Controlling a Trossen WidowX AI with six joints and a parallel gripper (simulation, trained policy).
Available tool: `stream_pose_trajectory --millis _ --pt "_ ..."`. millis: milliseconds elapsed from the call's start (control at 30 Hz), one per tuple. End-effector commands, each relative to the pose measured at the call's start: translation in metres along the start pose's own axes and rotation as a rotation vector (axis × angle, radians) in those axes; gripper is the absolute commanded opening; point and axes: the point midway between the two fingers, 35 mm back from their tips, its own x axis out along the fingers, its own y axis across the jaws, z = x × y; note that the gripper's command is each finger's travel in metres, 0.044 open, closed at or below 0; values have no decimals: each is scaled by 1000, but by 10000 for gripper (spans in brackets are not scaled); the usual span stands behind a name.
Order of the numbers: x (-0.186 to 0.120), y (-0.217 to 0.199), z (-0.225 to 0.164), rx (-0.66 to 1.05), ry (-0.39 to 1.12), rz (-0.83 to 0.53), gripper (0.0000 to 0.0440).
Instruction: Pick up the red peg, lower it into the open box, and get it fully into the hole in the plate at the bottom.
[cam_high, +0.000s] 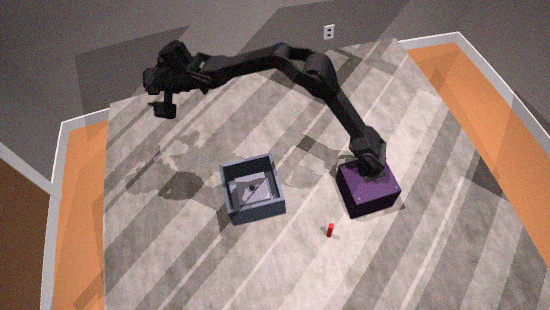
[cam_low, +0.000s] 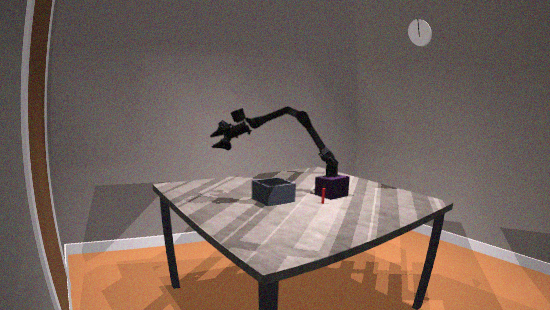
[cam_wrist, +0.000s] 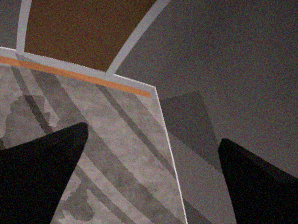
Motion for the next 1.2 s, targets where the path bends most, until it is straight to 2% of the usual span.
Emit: stream_pose_trajectory --millis 0,267,567,833,1167 --pt "-19 43 17 93 34 87 440" --pt "-76 130 45 267 137 257 440" --pt "-166 215 52 434 327 404 440" --pt "-256 266 31 548 547 454 440" --pt "-348 293 -21 615 826 398 440"
